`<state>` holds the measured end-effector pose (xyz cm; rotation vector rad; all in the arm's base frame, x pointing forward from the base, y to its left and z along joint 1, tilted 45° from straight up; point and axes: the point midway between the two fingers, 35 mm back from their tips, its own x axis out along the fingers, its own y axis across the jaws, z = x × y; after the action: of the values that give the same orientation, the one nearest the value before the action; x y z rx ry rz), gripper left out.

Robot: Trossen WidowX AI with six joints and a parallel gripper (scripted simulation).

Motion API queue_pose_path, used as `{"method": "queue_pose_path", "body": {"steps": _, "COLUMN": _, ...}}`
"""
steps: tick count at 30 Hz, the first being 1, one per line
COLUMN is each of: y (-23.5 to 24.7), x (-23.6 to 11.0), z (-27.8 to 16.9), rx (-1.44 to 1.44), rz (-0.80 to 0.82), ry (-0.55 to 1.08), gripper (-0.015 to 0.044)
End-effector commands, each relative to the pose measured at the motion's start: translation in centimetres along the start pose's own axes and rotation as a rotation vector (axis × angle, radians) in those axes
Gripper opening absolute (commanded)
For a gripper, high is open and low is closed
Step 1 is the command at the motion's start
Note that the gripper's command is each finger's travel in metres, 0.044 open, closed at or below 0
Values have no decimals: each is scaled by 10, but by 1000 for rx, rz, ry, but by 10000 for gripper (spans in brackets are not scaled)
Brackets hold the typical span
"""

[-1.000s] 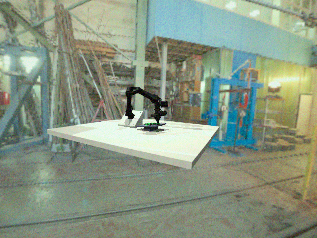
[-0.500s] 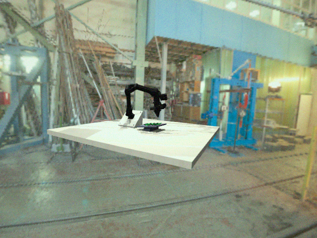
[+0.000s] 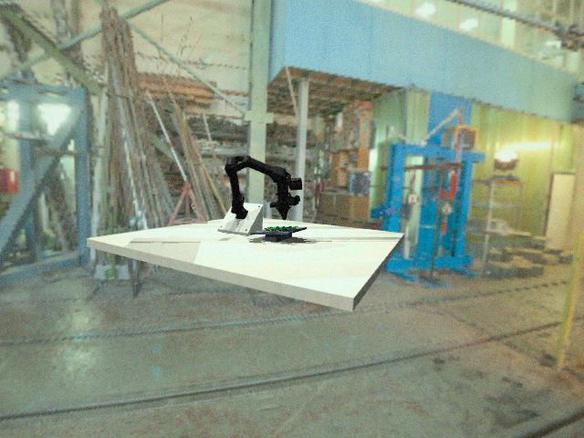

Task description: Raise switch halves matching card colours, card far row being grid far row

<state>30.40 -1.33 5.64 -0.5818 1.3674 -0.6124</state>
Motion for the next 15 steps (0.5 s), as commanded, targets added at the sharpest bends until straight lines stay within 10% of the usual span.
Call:
{"method": "queue_pose_path", "body": {"steps": 1, "y": 1, "x": 12, "z": -3, "rx": -10, "rz": -3, "ry": 14, "gripper": 0}}
{"method": "queue_pose_path", "body": {"steps": 15, "y": 0, "x": 25, "z": -3, "rx": -9, "rz": -3, "ry": 14, "gripper": 0}}
